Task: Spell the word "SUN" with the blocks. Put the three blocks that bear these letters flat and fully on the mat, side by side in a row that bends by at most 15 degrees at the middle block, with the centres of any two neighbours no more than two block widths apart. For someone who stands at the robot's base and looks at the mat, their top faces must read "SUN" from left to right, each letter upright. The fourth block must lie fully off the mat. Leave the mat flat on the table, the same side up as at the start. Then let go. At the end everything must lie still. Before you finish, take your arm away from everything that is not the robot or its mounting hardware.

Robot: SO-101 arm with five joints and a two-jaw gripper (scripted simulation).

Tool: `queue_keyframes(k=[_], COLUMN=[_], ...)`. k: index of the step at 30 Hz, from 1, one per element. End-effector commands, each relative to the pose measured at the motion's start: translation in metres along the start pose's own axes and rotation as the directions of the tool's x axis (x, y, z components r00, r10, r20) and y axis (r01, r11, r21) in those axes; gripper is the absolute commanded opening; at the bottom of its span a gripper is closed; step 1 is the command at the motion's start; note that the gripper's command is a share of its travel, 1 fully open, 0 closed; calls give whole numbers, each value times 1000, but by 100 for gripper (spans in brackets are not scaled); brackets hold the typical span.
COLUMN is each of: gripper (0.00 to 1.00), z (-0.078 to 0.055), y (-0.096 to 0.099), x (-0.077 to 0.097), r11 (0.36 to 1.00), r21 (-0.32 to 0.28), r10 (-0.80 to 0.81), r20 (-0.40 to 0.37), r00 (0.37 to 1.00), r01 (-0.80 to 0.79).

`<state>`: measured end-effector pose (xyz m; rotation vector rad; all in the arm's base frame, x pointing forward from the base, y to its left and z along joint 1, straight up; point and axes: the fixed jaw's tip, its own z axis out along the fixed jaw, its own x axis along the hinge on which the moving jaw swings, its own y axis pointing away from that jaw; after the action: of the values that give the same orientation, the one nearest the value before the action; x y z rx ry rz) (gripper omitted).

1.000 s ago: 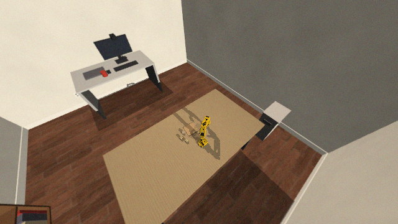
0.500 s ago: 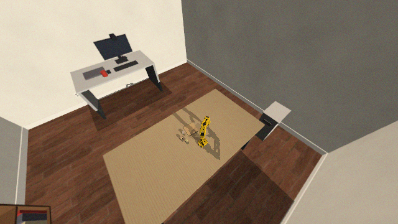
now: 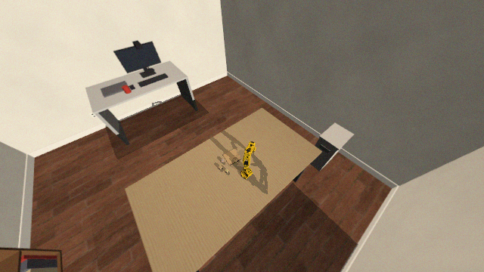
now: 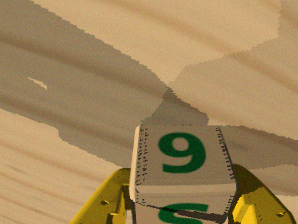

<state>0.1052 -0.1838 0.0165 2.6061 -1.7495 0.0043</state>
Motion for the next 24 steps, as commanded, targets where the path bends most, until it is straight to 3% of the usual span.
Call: queue_keyframes(k=[1,6,14,24], gripper=[0,2,13,15], z=[-12,-12,-12,-12], y=[-1,-1,-1,-1], x=[10,10,10,10], r11=[1000,1000,1000,1000], r21=[14,14,14,14], r10=[1,1,1,1], r20=[-75,-75,-75,-75], r00=[997,997,997,997], r01=[1,1,1,1])
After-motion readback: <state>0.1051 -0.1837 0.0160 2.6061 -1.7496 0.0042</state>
